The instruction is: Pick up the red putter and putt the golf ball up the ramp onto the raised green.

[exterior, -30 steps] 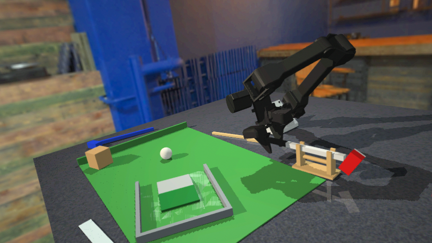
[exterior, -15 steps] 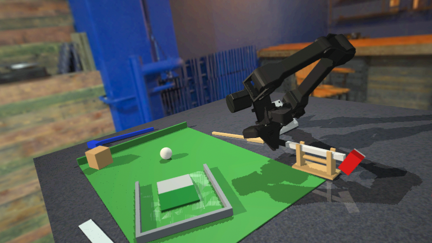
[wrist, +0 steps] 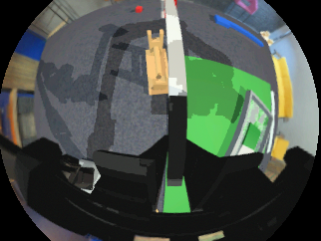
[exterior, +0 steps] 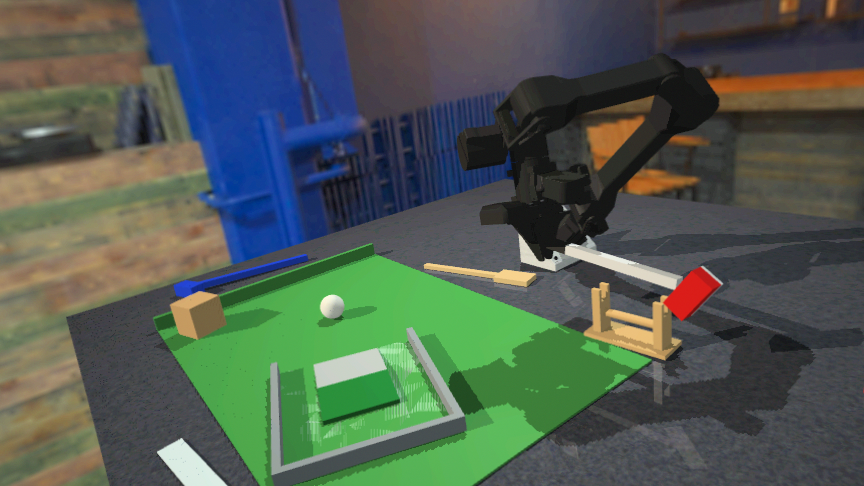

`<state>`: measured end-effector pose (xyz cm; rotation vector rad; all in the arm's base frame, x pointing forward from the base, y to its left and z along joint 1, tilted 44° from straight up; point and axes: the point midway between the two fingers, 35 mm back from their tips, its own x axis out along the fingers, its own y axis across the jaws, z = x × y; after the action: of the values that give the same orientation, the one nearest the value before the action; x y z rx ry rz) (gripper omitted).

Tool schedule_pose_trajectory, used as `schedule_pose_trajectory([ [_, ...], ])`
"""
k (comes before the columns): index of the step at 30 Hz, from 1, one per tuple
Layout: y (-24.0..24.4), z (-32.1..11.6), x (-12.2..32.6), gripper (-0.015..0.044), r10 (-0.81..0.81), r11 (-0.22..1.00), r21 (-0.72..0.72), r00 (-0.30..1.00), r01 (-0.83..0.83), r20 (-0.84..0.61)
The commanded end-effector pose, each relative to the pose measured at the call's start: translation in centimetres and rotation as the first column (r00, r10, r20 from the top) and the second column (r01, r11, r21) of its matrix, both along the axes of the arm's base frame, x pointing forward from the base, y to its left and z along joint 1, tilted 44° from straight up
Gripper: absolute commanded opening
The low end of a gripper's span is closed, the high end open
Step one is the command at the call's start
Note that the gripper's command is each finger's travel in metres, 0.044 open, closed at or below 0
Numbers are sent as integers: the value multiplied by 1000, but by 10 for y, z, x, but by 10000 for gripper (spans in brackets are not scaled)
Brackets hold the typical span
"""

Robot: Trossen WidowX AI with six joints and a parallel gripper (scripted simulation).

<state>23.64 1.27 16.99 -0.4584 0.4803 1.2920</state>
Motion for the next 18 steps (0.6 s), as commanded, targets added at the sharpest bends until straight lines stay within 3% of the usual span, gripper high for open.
schedule_pose_trajectory([
  [1, -16, 21, -8, 0, -61, 998, -21, 998, 61, -5],
  [7, -16, 16, -5, 0, -70, 997, -17, 997, 69, -27],
  [18, -69, -16, 10, 0, -323, 943, -54, 871, 327, -369],
])
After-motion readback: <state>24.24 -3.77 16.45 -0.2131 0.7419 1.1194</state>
